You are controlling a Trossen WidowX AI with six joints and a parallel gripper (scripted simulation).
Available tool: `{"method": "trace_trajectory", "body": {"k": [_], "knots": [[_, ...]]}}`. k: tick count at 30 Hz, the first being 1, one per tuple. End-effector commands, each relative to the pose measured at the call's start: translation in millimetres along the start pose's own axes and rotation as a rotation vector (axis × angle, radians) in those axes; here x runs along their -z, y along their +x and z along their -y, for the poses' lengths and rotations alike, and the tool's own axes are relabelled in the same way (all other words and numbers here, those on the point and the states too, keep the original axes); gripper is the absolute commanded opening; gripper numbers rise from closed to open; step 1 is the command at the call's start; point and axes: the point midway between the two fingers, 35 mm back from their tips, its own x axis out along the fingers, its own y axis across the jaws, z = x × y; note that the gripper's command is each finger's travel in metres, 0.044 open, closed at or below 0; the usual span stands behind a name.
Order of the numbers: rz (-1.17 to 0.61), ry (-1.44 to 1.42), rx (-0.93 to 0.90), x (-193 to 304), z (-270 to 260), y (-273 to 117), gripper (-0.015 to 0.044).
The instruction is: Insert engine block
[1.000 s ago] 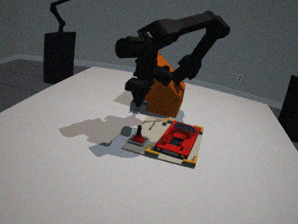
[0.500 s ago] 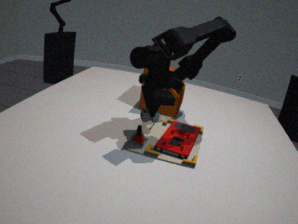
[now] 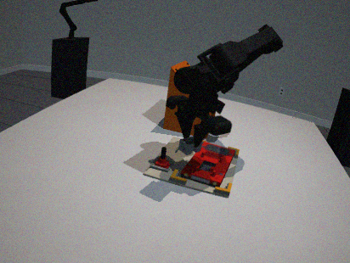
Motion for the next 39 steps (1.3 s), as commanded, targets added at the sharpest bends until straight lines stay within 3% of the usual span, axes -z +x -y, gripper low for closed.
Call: {"method": "trace_trajectory", "body": {"k": [1, 17, 23, 39], "knots": [[-0.001, -0.120, 0.011, -8.3, 10.7, 1.3, 0.0000], [0.014, -0.505, 0.040, -37.4, 40.2, 13.9, 0.0000], [0.013, -0.537, 0.040, -37.5, 40.1, 14.0, 0.0157], [0.013, -0.562, 0.040, -37.4, 40.1, 14.0, 0.0159]]}}
